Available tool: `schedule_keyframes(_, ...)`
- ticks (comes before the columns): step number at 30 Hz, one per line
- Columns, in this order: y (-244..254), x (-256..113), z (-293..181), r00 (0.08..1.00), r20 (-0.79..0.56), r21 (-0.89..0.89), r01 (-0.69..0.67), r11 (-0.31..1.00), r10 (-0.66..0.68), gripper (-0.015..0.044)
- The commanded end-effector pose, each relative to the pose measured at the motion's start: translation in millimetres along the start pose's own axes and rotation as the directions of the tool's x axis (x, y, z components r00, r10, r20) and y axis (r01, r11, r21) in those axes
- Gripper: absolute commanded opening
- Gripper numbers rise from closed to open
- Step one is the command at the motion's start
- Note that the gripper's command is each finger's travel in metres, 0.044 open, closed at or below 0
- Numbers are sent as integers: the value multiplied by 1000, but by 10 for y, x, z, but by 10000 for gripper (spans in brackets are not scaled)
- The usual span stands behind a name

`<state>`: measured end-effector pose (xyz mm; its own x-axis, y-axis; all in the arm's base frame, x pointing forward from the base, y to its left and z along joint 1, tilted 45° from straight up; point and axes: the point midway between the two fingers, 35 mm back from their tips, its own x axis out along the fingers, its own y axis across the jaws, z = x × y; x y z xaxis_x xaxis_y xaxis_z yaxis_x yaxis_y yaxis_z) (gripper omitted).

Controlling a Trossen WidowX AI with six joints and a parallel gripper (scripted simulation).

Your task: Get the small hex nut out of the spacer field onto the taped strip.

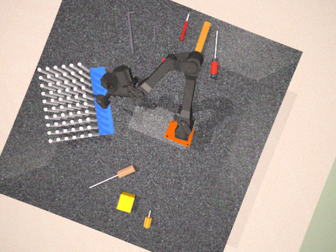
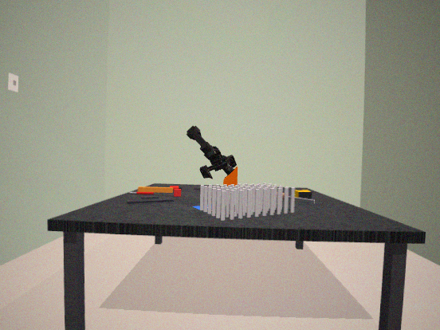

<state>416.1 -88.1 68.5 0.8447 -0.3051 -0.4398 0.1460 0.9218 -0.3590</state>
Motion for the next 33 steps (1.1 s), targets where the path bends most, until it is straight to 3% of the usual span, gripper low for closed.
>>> schedule_keyframes(1, -6, 0, -2, 1000, -1, 6, 4, 1000, -4, 440)
schedule_keyframes(5, 126, 21, -30, 1000, -24, -67, -21, 998, 19, 440)
schedule_keyframes(9, 695, 60, -175, 986, -126, -380, -148, 913, 107, 440)
schedule_keyframes(12, 1203, 21, -341, 961, -221, -637, -272, 722, 167, 440)
schedule_keyframes(14, 1524, -28, -479, 938, -288, -779, -346, 523, 192, 440)
schedule_keyframes(18, 2002, -163, -727, 898, -389, -901, -418, 120, 206, 440)
schedule_keyframes(22, 2363, -326, -959, 865, -464, -874, -411, -258, 193, 440)
schedule_keyframes(26, 2680, -520, -1202, 842, -517, -731, -338, -593, 158, 440)
schedule_keyframes(30, 2951, -750, -1466, 826, -554, -459, -199, -866, 104, 440)
schedule_keyframes(33, 3113, -935, -1668, 821, -569, -181, -61, -982, 54, 440)
